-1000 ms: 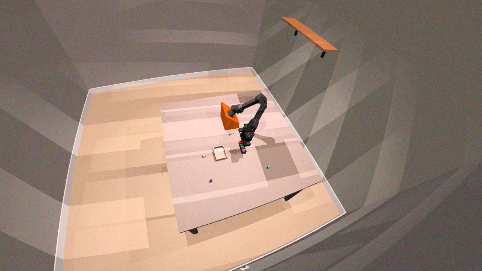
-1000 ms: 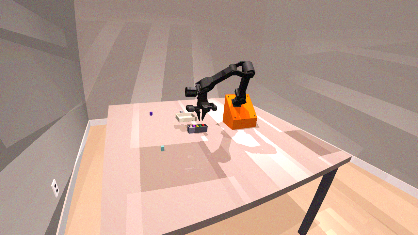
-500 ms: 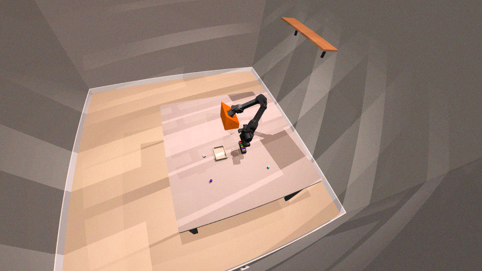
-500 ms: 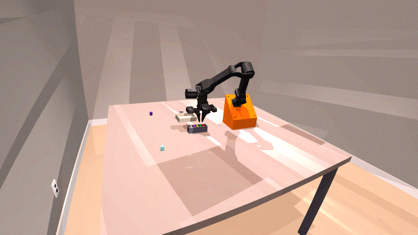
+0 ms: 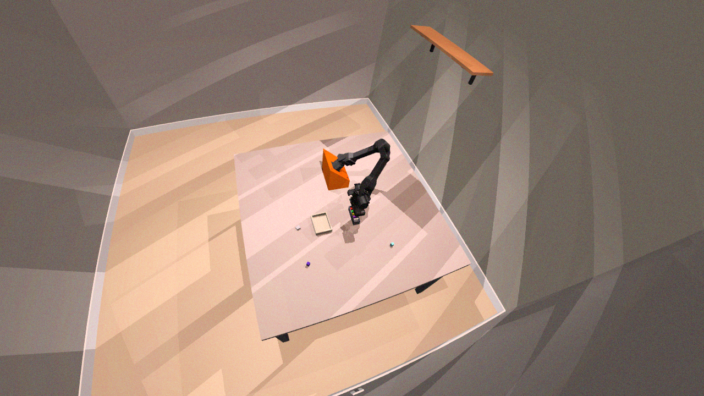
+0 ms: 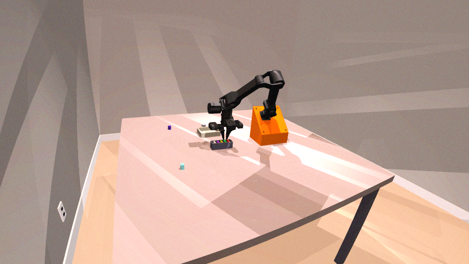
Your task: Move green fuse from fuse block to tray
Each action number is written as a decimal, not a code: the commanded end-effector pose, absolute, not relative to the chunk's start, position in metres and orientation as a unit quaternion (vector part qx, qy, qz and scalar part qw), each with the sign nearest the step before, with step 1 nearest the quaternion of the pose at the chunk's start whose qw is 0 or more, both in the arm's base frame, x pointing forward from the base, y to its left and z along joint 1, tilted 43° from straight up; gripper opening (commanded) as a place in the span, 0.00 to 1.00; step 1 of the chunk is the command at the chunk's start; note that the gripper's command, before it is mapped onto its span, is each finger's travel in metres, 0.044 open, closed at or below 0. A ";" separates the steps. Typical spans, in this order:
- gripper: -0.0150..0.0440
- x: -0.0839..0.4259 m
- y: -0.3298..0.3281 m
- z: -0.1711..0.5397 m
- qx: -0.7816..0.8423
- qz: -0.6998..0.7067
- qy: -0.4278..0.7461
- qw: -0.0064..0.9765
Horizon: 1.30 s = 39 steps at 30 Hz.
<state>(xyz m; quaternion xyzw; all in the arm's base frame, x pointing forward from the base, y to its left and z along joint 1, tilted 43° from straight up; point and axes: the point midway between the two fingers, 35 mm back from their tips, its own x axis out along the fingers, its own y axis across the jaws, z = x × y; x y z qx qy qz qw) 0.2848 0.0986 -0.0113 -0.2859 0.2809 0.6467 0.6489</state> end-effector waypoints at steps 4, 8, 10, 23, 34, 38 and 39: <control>0.38 0.283 0.102 -0.016 -0.281 0.648 0.283 0.649; 0.38 0.283 0.102 -0.016 -0.281 0.648 0.283 0.649; 0.38 0.283 0.103 -0.017 -0.281 0.648 0.283 0.649; 0.38 0.283 0.109 -0.023 -0.281 0.648 0.283 0.649; 0.28 0.284 0.108 -0.022 -0.284 0.648 0.282 0.648; 0.25 0.284 0.108 -0.022 -0.284 0.648 0.282 0.648; 0.25 0.284 0.108 -0.022 -0.284 0.648 0.282 0.648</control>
